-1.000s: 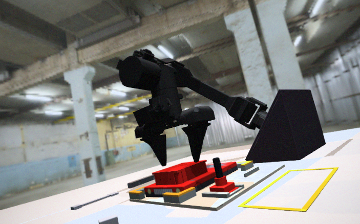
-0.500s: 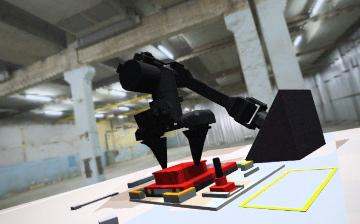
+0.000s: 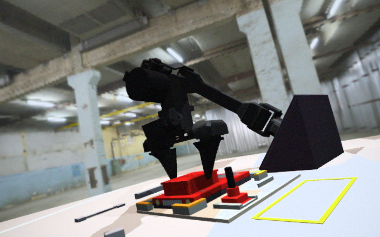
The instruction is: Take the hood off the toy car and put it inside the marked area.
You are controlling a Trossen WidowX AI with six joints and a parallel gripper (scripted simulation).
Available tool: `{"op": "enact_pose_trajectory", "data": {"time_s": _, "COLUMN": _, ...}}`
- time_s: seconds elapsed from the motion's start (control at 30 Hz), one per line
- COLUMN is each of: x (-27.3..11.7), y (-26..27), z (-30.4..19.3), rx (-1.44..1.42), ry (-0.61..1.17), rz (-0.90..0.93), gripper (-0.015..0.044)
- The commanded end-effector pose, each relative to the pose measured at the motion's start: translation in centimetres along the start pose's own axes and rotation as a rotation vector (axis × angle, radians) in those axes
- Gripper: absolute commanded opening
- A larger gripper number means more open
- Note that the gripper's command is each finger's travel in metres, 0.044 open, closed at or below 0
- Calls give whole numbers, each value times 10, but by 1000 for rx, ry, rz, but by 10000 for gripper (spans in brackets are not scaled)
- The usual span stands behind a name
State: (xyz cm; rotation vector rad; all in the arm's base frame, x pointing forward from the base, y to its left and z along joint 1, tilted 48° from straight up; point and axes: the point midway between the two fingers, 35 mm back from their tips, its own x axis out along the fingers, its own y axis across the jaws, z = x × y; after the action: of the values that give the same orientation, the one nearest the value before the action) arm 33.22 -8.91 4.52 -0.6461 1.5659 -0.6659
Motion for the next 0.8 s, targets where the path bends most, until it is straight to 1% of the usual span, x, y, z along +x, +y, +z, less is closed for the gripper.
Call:
{"op": "enact_pose_trajectory", "data": {"time_s": 0.0, "x": 4, "y": 0, "z": -2, "rx": -7, "ry": 6, "rz": -3, "gripper": 440}}
{"op": "enact_pose_trajectory", "data": {"time_s": 0.33, "x": 8, "y": 0, "z": -2, "rx": -7, "ry": 6, "rz": -4, "gripper": 440}}
{"op": "enact_pose_trajectory", "data": {"time_s": 0.47, "x": 5, "y": 0, "z": 0, "rx": 1, "ry": -1, "rz": 0, "gripper": 335}}
{"op": "enact_pose_trajectory", "data": {"time_s": 0.77, "x": 5, "y": 0, "z": 0, "rx": 1, "ry": -1, "rz": 0, "gripper": 275}}
